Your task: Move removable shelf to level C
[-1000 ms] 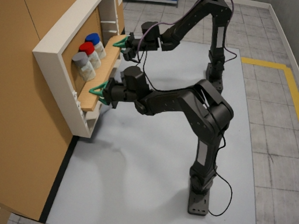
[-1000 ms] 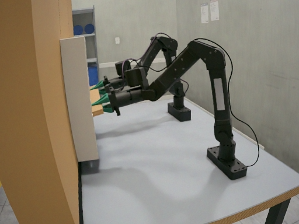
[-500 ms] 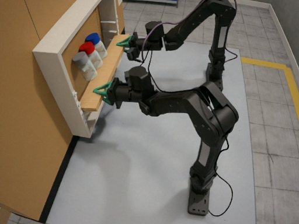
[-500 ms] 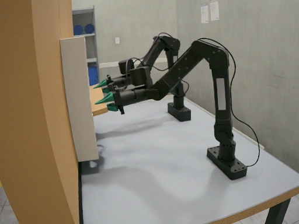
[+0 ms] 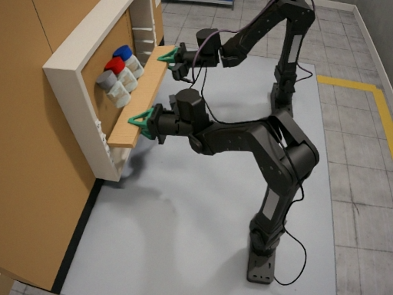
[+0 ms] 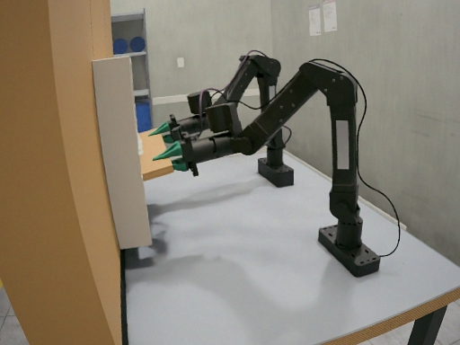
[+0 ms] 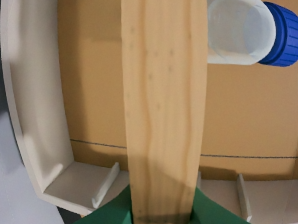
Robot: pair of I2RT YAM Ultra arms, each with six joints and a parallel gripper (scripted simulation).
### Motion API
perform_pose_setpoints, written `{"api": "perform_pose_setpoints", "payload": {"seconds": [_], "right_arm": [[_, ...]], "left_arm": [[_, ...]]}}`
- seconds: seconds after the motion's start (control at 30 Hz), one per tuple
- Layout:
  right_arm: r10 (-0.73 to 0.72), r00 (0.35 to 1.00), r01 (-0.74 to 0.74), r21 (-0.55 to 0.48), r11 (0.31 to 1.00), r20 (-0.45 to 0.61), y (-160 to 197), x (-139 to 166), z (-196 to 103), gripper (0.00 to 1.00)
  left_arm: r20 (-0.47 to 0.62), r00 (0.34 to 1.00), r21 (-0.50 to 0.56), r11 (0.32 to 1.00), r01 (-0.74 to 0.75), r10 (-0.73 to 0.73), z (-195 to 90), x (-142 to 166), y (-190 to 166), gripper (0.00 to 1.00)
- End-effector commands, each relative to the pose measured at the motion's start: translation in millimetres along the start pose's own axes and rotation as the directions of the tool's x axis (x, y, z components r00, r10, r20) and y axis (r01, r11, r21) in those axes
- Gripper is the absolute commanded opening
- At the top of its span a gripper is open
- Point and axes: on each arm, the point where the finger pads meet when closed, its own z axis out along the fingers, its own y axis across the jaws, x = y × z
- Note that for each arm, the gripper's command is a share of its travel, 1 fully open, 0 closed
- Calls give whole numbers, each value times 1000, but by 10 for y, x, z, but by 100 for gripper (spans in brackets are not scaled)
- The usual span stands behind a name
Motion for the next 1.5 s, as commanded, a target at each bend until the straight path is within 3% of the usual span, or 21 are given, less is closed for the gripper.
{"api": "perform_pose_setpoints", "payload": {"seconds": [0.0, 0.3, 1.47], "right_arm": [[13, 1000, -12, 184, 983, -4, -628, 12, -133, 0], [13, 1000, -12, 184, 983, -4, -595, 11, -243, 0], [13, 1000, -12, 184, 983, -4, -523, 11, -230, 0]], "left_arm": [[-21, 1000, -146, 989, 19, -22, -121, 62, 504, 0], [-21, 1000, -146, 989, 19, -22, -231, 59, 470, 0], [-21, 1000, -146, 989, 19, -22, -220, 58, 395, 0]]}}
